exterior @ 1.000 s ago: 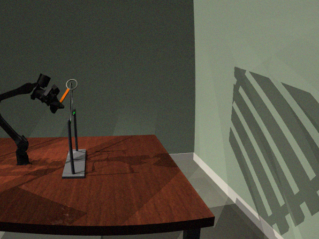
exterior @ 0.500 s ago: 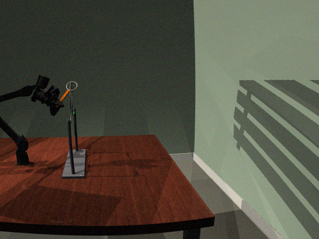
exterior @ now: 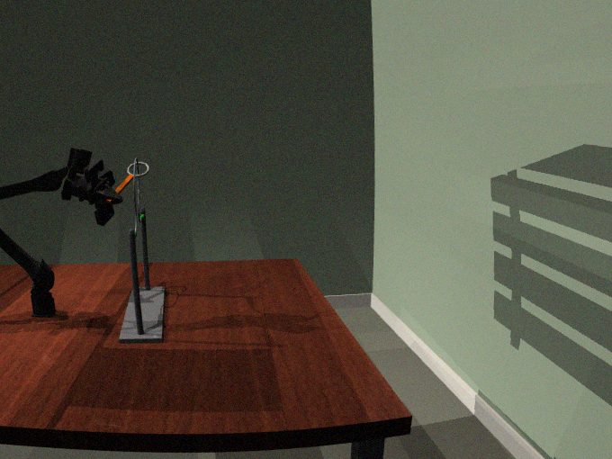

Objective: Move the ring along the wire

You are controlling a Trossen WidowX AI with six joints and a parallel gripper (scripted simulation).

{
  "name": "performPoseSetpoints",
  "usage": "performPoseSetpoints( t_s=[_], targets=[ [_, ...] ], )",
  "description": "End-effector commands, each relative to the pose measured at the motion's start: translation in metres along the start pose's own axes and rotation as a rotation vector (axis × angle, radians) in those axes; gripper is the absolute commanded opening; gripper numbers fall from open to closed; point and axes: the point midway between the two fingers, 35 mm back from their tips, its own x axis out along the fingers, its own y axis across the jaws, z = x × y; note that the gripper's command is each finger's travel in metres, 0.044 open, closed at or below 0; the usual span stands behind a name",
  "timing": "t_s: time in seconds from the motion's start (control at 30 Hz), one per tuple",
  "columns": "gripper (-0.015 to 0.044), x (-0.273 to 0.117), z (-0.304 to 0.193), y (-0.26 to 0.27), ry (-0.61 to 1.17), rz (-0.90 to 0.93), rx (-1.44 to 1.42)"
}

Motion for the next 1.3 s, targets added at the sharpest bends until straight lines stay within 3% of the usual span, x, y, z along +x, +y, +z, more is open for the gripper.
performPoseSetpoints(
  t_s=[0.0,1.27],
  targets=[
    [-0.0150,0.000,-0.001,-0.002,-0.003,-0.033,-0.047],
    [-0.0150,-0.001,0.004,-0.021,-0.060,-0.313,-0.475]
  ],
)
